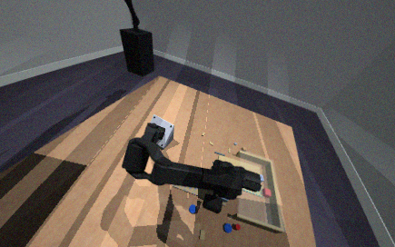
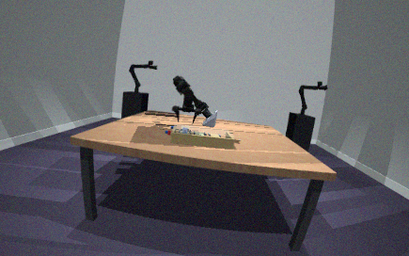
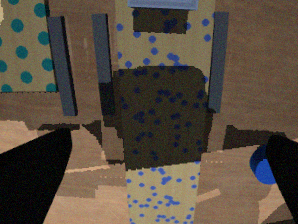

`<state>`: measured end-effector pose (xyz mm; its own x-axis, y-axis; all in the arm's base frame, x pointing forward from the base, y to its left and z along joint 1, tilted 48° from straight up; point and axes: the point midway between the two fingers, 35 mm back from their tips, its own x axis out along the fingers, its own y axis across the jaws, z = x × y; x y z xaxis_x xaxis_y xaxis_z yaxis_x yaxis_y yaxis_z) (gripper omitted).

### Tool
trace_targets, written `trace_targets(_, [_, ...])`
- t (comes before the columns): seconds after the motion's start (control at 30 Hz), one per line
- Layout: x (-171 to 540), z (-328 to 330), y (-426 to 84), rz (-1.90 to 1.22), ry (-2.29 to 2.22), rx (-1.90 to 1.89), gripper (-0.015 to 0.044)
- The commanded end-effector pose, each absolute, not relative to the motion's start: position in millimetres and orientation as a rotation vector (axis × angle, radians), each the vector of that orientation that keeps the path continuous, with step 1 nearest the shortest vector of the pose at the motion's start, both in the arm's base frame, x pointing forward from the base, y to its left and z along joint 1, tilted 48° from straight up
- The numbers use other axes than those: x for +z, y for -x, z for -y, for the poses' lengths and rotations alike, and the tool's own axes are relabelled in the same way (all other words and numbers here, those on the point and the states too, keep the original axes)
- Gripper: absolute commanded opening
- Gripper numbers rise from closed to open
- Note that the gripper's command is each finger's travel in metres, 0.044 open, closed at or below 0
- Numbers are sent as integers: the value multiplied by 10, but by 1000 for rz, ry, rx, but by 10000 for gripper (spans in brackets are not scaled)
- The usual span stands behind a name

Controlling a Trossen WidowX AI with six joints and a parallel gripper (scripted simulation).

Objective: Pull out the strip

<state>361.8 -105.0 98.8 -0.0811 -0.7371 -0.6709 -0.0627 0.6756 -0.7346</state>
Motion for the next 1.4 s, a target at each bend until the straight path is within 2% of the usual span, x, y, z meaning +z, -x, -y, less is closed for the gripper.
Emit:
trace_targets(0.0, [982, 1022, -3764, -1570, 672, -636, 440])
trace_targets(0.5, [962, 938, -4300, -1567, 670, -636, 440])
trace_targets(0.73, [903, 1001, -4301, -1567, 670, -636, 256])
trace_targets(0.77, [892, 1013, -4301, -1567, 670, -636, 250])
trace_targets(1.37, [696, 1230, -4286, -1567, 671, -637, 250])
